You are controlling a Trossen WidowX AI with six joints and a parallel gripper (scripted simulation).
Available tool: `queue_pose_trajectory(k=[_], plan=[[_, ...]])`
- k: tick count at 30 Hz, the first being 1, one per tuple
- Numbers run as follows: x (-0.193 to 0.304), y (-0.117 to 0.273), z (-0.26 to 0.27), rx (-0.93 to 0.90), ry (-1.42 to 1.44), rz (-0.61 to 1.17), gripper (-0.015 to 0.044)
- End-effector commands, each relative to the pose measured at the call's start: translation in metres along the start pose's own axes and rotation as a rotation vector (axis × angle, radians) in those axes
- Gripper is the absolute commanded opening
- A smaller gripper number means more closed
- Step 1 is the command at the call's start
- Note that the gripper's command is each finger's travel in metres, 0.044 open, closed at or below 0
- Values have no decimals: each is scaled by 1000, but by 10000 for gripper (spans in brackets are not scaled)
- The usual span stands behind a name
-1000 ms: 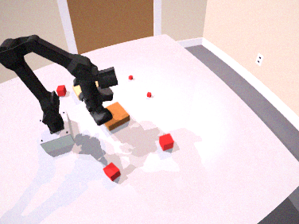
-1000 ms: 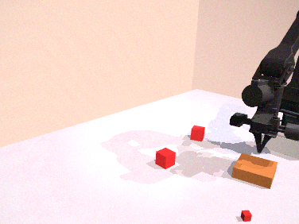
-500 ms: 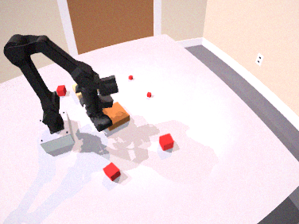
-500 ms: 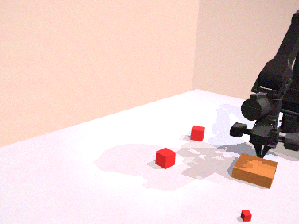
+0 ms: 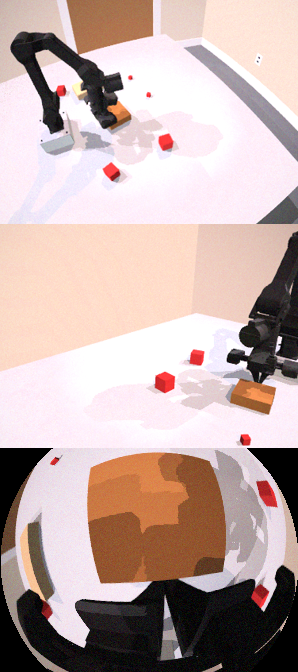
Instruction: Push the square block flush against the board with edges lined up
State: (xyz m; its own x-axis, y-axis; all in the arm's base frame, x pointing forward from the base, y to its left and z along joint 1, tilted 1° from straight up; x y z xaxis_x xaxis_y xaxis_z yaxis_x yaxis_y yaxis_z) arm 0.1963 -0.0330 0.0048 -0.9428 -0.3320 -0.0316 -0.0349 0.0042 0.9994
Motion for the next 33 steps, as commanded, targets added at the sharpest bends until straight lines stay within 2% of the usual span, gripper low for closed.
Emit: queue_pose_trajectory(k=[1,33], plan=[[-3,0,-1,1,-4,-4,0],[46,0,10,1,-4,0,0]])
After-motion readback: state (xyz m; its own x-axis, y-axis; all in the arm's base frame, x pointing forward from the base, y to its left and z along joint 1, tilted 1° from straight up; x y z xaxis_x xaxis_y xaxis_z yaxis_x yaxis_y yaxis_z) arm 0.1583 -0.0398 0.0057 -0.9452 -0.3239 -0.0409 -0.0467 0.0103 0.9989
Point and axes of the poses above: the point midway between the two fingers, 35 mm back from their tips, its own y axis back along the fingers, its own z axis across the jaws, x = y × z, the point moved 2 cm from there along y, back along the fingers, and after that the axes turned 12 degrees about y, right-handed, at the moved point
